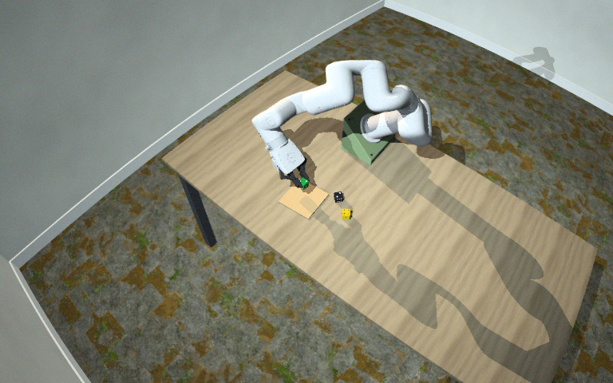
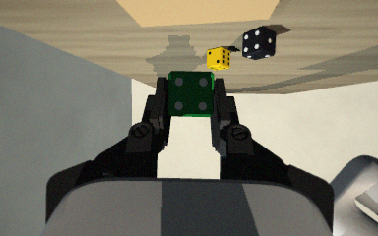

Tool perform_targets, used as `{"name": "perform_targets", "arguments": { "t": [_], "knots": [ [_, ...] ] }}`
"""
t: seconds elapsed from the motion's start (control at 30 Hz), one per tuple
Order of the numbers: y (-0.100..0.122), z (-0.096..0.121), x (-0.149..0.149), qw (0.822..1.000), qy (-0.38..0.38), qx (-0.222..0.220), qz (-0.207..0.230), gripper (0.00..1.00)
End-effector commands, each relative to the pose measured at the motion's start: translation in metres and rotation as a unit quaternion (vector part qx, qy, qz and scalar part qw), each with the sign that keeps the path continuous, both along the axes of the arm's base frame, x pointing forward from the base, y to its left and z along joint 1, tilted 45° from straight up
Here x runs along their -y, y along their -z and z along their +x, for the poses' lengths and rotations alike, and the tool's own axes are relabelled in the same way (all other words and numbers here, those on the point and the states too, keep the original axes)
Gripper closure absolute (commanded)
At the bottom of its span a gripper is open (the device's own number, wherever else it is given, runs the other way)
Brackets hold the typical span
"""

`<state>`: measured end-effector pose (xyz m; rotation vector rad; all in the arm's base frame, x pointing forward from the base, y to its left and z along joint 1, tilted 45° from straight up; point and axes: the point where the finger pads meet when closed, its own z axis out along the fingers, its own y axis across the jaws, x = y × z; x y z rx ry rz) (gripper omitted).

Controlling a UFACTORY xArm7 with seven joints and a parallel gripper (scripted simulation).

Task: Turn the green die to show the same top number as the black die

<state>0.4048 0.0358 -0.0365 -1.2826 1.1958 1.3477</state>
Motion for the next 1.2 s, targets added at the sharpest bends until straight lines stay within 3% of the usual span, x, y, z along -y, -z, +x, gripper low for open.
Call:
{"name": "perform_targets", "arguments": {
  "t": [0.0,1.17],
  "knots": [
    [-0.001,0.002,0.002,1.000,0.000,0.001,0.003,0.73],
    [0.011,-0.001,-0.010,1.000,0.000,0.001,0.003,0.73]
  ]
}}
